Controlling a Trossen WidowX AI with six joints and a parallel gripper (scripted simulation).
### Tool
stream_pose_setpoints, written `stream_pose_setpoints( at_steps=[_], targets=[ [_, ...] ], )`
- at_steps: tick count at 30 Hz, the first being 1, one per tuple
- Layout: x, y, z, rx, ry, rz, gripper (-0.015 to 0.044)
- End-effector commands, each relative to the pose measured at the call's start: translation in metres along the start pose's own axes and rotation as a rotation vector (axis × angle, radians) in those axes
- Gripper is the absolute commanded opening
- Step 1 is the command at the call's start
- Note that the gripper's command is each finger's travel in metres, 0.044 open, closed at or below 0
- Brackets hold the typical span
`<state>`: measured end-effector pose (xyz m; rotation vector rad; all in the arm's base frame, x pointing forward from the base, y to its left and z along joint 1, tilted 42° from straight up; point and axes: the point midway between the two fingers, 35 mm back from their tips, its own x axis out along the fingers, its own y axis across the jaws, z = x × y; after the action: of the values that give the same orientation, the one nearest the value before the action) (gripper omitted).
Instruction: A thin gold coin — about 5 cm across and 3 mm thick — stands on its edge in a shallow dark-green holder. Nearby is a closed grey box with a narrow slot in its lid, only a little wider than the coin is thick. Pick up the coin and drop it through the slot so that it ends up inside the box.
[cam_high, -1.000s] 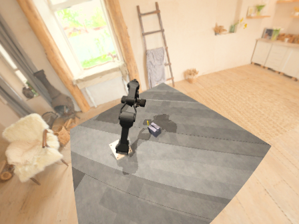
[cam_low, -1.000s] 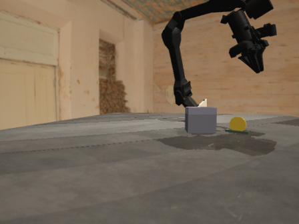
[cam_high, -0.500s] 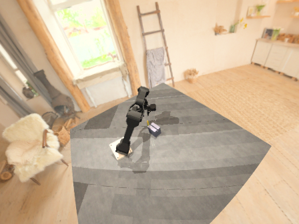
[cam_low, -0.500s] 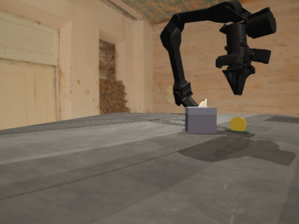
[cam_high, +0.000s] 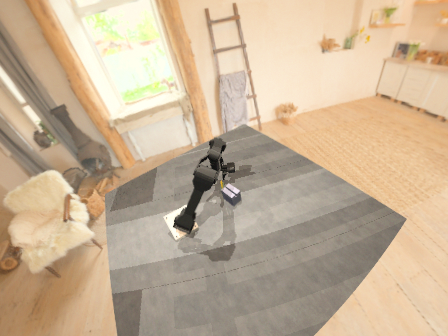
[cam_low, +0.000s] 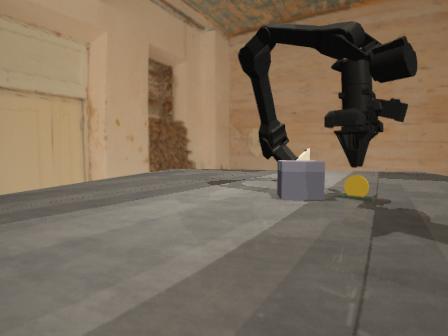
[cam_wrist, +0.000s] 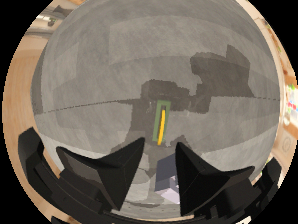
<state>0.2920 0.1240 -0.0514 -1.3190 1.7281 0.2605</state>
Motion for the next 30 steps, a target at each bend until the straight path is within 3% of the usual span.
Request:
stream_pose_setpoints(
  at_steps=[1, 30],
  targets=[
    [0.006, 0.000, 0.000, -0.005, 0.004, -0.003, 0.0161],
    [0.053, 0.000, -0.001, -0.005, 0.005, -0.005, 0.0161]
  ],
)
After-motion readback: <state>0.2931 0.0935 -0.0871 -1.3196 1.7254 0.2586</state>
